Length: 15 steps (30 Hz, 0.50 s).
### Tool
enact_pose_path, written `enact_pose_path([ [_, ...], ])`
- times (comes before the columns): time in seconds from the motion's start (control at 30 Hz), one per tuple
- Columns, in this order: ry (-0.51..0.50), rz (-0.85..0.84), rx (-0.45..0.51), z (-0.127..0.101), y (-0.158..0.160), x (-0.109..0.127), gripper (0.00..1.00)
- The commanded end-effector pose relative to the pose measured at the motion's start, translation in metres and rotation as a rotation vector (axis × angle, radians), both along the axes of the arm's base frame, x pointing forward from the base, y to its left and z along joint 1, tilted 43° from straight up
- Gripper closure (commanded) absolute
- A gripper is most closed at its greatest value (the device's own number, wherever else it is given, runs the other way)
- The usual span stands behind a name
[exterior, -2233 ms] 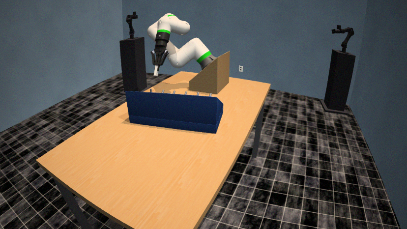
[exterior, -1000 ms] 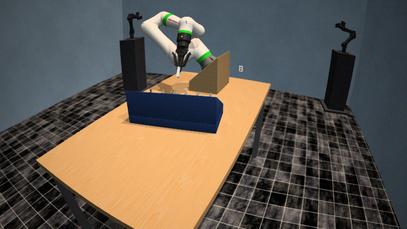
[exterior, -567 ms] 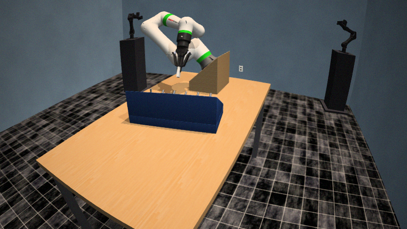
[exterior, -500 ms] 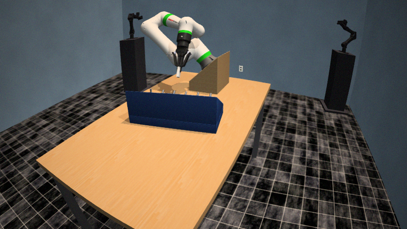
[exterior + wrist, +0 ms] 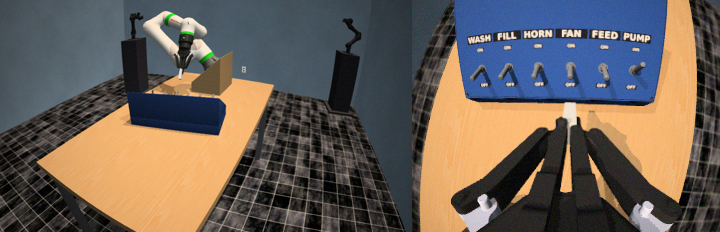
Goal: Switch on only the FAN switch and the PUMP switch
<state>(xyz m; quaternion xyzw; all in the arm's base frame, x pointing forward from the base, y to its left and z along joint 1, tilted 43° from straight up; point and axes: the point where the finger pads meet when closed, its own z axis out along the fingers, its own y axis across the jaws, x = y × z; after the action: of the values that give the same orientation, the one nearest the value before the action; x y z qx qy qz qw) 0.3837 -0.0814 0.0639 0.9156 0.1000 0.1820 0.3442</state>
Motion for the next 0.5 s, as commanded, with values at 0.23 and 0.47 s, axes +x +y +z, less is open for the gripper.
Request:
enact_pose_path([
  [0.23,0.0,0.0,0.0,-0.013,-0.011,0.008,1.0],
  [0.47,0.0,0.0,0.0,-0.028,-0.023,0.017,1.0],
])
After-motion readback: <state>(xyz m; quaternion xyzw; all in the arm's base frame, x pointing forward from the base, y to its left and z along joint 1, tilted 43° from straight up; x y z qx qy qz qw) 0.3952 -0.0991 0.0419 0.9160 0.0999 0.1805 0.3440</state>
